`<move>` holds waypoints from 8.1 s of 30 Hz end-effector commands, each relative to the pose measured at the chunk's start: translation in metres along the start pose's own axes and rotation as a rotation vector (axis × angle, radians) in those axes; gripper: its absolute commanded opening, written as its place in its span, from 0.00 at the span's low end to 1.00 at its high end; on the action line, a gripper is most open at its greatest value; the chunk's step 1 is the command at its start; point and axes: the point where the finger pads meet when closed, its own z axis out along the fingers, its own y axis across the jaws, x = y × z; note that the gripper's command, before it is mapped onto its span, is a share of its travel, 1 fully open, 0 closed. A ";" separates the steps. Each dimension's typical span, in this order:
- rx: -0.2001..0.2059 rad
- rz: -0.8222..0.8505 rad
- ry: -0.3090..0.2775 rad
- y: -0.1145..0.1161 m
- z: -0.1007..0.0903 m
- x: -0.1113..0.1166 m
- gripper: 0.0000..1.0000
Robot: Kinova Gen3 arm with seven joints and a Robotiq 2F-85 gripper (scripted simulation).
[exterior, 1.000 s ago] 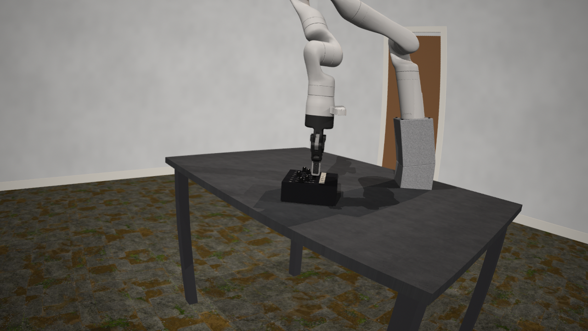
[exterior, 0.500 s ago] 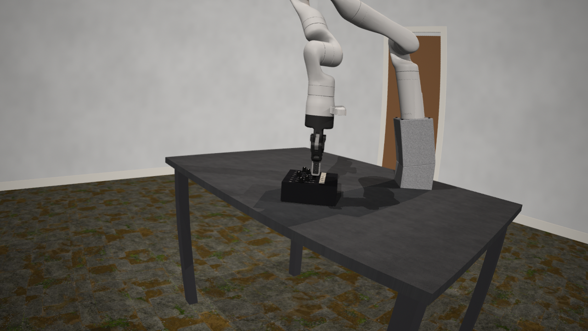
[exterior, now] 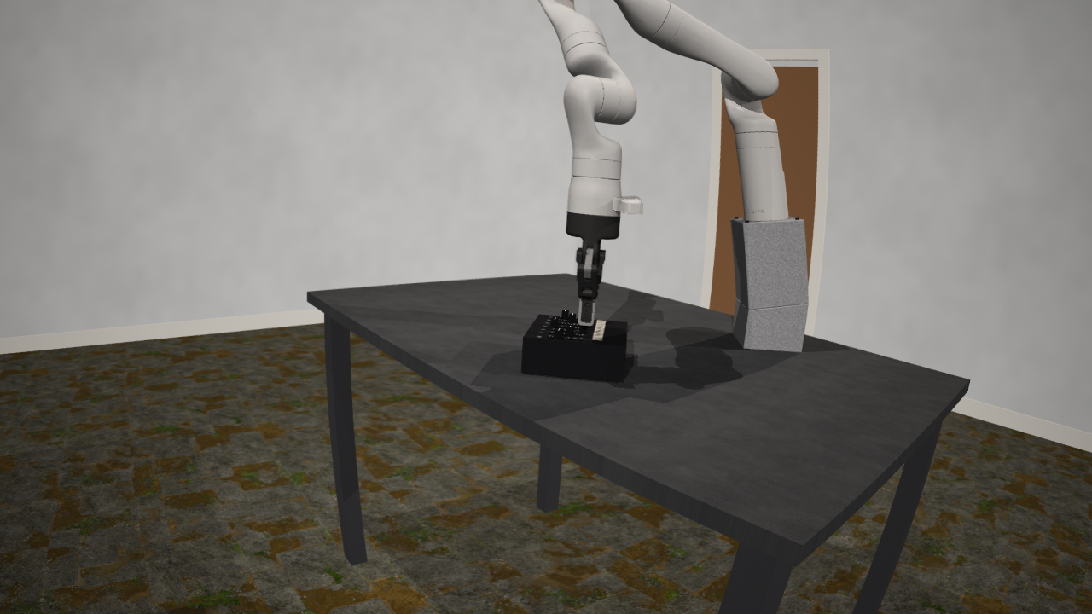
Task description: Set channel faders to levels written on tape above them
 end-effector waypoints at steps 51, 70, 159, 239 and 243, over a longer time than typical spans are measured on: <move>-0.001 0.000 -0.001 0.000 0.011 -0.001 0.00; -0.001 0.000 -0.001 0.000 0.011 -0.006 0.00; -0.001 0.000 -0.001 0.000 0.011 -0.022 0.00; -0.001 0.000 -0.001 0.000 -0.087 -0.016 1.00; -0.001 0.000 -0.001 0.000 -0.095 -0.016 1.00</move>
